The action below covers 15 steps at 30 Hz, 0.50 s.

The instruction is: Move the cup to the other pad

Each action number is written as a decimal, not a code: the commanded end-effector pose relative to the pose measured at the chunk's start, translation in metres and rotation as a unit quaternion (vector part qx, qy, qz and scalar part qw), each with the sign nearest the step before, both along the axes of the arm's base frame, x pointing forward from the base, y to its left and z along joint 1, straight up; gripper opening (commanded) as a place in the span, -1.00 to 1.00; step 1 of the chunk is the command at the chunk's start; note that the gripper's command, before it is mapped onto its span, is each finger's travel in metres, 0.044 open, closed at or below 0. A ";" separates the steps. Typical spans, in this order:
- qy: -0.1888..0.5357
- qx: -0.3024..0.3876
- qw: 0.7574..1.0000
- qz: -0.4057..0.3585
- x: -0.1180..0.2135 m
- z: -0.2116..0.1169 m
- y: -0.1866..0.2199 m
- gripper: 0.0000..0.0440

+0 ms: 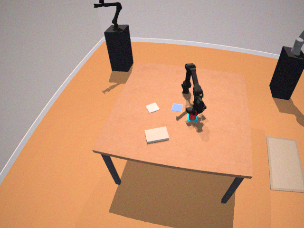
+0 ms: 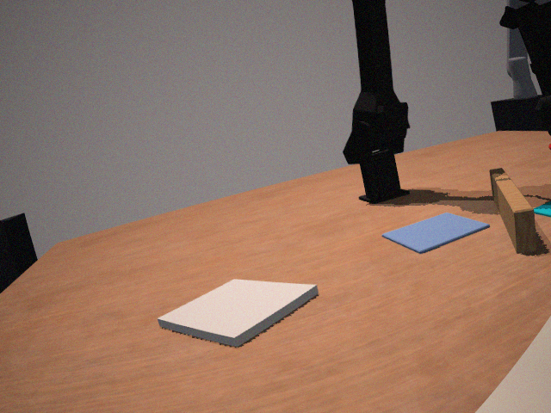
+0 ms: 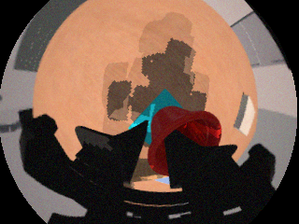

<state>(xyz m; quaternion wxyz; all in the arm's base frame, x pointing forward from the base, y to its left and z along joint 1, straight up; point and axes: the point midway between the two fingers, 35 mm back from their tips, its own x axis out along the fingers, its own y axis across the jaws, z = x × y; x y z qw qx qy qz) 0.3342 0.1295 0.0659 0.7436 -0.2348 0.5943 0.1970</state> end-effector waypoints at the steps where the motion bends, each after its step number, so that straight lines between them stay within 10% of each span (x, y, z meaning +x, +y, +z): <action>1: -0.013 0.016 1.000 -0.001 0.002 0.008 0.002 -0.42; 15: -0.028 0.045 0.999 0.002 -0.010 0.034 -0.001 -0.29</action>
